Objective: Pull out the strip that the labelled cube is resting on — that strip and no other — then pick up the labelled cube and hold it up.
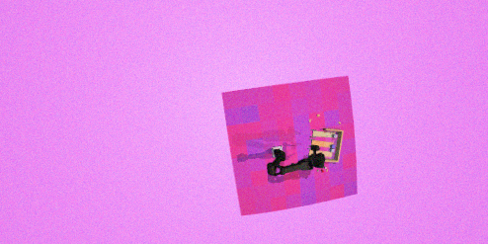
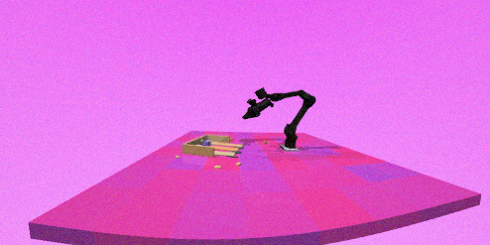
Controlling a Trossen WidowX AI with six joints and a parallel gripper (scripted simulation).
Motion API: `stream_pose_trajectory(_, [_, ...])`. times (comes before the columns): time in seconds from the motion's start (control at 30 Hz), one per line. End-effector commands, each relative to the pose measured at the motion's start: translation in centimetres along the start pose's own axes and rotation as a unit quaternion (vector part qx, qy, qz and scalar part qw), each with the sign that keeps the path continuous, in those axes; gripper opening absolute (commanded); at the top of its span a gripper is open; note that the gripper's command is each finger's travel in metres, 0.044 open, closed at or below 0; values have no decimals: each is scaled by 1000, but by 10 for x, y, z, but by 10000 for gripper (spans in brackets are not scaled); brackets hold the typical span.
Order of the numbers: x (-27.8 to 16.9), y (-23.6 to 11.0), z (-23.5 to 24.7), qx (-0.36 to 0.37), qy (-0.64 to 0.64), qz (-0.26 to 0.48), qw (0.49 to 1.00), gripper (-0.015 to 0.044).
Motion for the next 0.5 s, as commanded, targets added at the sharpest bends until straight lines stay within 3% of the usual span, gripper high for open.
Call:
stream_pose_trajectory(0.0, [-3, 2, -3, -7, 6, 3, 1000, 400])
stream_pose_trajectory(0.03, [-3, 2, -3, -7, 6, 3, 1000, 400])
stream_pose_trajectory(0.13, [5, 9, 0, 4, 16, 29, 999, 321])
stream_pose_trajectory(0.47, [36, 73, 32, 55, 79, 212, 973, 59])
Point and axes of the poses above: the point midway between the two fingers, 35 mm back from their tips, its own y axis out along the fingers, its own z axis across the jaws, x = y × z, the point moved 3 cm from there along -y, back along the fingers, and after that the axes turned 12 degrees about -y, right-handed, at the moved point
